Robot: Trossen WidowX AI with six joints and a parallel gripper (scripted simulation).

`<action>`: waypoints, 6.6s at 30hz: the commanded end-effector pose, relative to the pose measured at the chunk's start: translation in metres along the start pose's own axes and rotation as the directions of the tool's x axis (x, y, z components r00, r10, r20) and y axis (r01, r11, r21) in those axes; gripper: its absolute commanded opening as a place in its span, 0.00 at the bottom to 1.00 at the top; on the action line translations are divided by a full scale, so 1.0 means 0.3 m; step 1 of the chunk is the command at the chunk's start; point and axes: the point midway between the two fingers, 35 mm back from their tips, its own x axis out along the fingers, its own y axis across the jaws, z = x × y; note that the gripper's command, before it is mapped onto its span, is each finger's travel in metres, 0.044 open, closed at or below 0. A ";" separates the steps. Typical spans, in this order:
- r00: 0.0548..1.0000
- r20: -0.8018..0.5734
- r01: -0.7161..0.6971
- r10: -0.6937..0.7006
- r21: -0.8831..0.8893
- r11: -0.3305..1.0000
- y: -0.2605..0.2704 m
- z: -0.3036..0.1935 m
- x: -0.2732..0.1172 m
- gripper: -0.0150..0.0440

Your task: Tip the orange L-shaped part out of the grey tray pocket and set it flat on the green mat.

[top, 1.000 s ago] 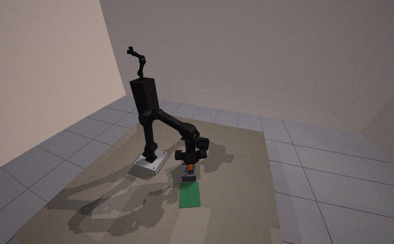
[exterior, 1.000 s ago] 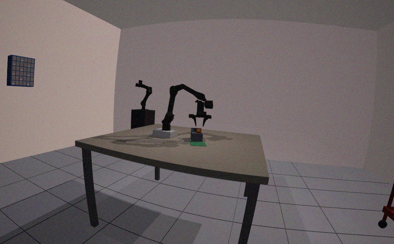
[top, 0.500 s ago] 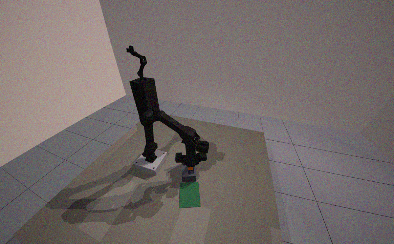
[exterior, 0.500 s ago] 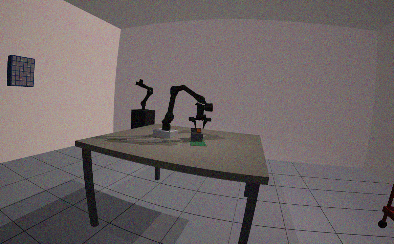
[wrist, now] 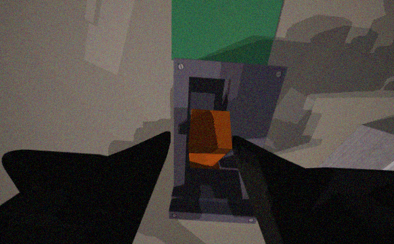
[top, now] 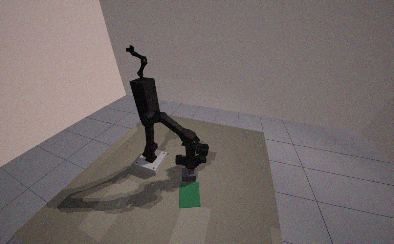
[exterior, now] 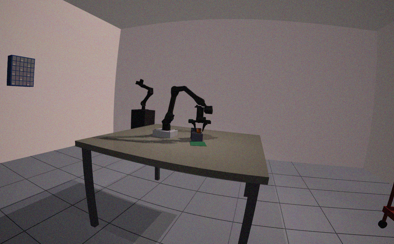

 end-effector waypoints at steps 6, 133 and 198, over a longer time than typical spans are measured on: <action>1.000 -0.001 0.003 -0.003 0.000 1.000 -0.002 -0.001 0.004 0.60; 1.000 0.005 0.014 -0.014 0.003 1.000 -0.056 0.551 -0.288 0.25; 1.000 0.005 0.014 -0.014 0.003 1.000 -0.060 0.552 -0.016 0.25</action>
